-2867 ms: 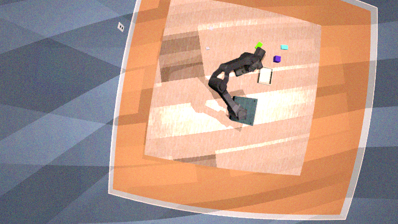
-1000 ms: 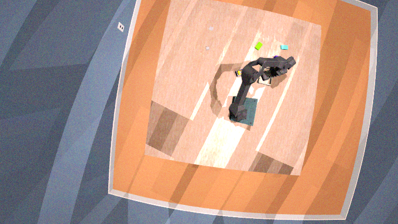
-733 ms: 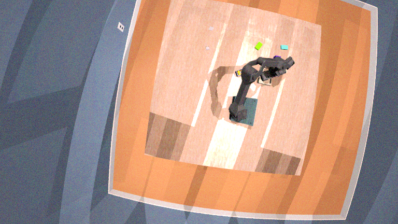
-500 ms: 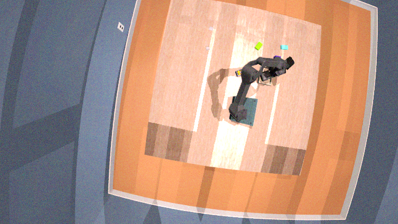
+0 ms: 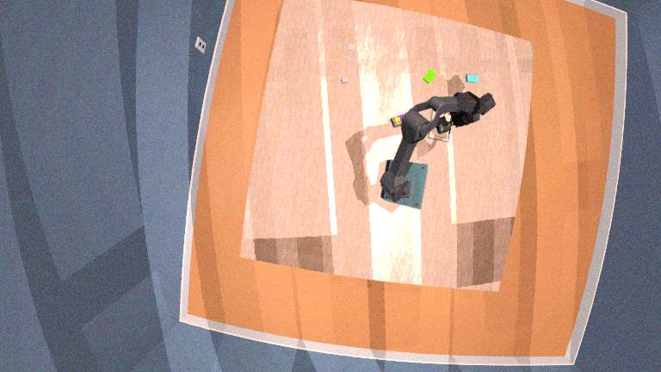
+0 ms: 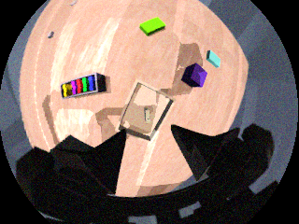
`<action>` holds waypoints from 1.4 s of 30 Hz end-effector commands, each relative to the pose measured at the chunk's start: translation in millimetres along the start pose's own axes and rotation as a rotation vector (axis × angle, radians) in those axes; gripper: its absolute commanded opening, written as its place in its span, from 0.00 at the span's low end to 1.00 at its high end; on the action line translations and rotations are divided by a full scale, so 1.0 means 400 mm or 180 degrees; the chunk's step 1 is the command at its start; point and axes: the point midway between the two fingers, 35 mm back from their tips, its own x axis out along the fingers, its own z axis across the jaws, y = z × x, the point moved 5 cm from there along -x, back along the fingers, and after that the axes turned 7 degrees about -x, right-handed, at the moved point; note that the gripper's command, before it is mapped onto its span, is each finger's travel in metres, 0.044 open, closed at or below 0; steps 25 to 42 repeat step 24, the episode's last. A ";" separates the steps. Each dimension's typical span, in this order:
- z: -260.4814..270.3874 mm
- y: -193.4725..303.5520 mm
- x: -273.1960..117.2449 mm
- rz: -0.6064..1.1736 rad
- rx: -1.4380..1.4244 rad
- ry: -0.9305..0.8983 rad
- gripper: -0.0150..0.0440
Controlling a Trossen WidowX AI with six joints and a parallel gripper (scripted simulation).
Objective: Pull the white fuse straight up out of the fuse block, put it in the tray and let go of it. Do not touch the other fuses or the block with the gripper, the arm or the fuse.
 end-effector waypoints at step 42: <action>0.002 0.000 -0.003 0.0010 0.0001 -0.0018 0.81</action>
